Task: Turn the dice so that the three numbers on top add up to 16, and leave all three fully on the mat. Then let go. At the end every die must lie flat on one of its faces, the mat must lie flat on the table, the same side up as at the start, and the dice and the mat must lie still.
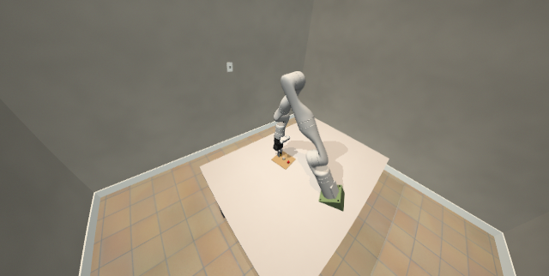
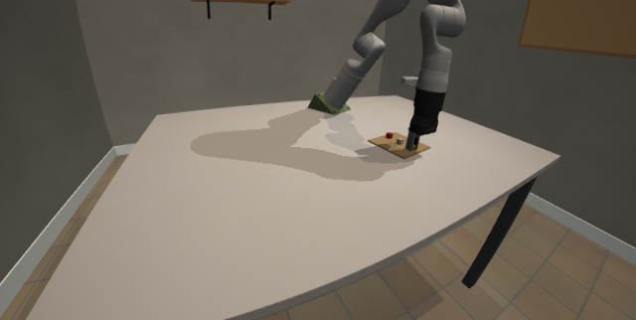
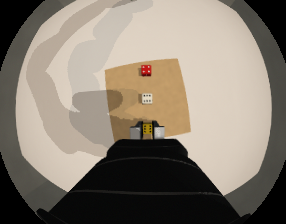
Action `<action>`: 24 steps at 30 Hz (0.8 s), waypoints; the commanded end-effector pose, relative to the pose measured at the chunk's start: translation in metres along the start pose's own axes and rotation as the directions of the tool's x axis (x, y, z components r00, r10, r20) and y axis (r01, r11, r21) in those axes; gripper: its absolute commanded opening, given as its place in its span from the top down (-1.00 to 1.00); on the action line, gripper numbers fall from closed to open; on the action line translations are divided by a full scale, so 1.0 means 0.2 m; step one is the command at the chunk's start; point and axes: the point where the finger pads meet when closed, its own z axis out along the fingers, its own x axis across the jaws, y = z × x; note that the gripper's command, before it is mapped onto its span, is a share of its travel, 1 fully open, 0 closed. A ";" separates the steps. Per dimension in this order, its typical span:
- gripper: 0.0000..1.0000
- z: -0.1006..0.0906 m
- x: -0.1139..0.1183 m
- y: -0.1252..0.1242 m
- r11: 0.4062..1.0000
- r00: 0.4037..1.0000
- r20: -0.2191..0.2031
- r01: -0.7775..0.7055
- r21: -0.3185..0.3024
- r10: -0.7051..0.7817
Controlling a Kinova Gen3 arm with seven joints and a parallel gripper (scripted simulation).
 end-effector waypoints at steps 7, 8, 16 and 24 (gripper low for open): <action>0.20 0.00 0.00 0.00 1.000 1.000 0.001 0.000 -0.001 0.000; 0.08 0.00 0.00 0.00 1.000 1.000 0.001 0.000 -0.001 0.000; -0.15 0.00 0.00 0.00 1.000 1.000 0.001 0.000 -0.001 0.000; -0.27 0.00 0.00 0.00 1.000 1.000 0.001 0.000 -0.001 0.000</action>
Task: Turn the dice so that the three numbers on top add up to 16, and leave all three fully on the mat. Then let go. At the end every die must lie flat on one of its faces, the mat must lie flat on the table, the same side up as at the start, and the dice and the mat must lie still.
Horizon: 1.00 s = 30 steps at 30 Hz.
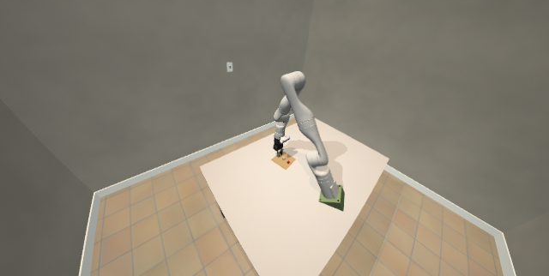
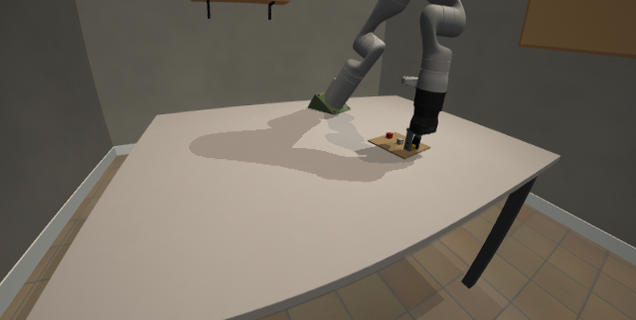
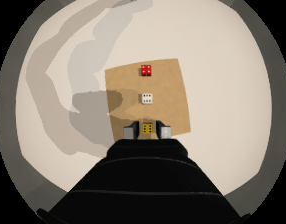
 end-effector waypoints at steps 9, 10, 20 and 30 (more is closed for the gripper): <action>-0.27 0.00 0.00 0.00 1.000 1.000 0.001 0.000 -0.001 0.000; -0.27 -0.01 0.00 0.00 1.000 1.000 0.001 0.000 -0.001 0.000; -0.27 -0.10 0.00 0.00 1.000 1.000 0.001 0.000 -0.001 0.000; -0.27 -0.25 0.00 0.00 1.000 1.000 0.001 0.000 -0.001 0.000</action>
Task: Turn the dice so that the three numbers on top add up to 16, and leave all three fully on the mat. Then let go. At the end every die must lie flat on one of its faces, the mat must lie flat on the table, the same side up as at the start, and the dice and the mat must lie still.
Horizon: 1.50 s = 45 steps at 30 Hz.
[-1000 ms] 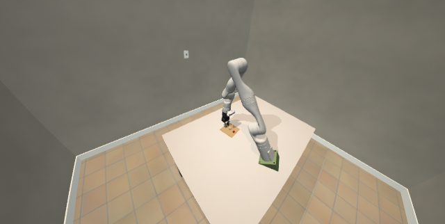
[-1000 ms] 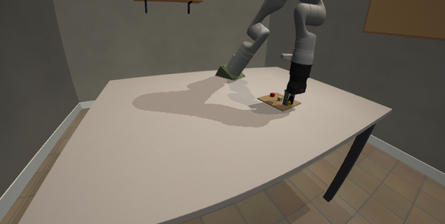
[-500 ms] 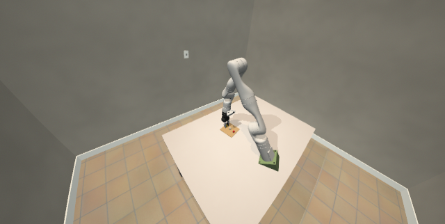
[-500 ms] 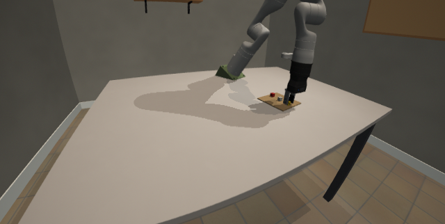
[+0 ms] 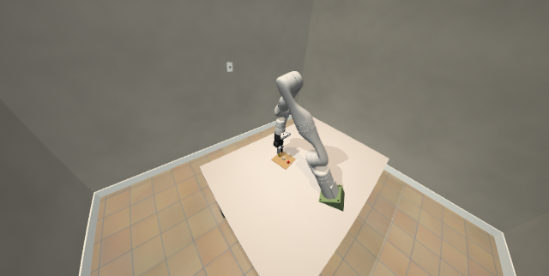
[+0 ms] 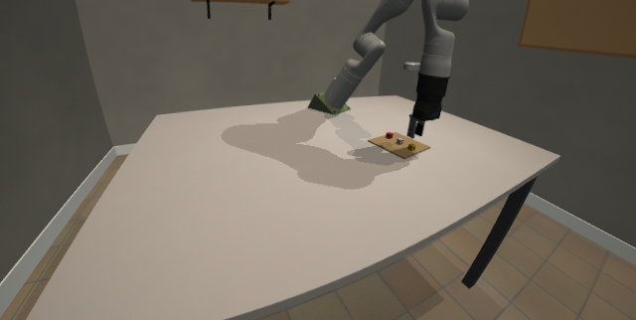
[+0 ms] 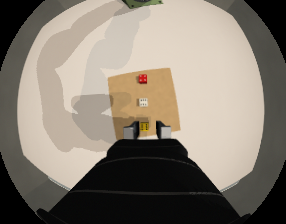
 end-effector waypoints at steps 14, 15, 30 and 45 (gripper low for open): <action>-0.27 -0.23 -0.03 0.01 1.000 1.000 0.026 -0.001 -0.013 0.001; -0.27 -0.24 -0.03 0.01 1.000 1.000 0.026 -0.001 -0.013 0.001; -1.00 -0.26 -0.03 0.01 1.000 1.000 0.026 -0.001 -0.013 0.001; -1.00 -0.26 -0.03 0.01 1.000 1.000 0.026 -0.001 -0.013 0.001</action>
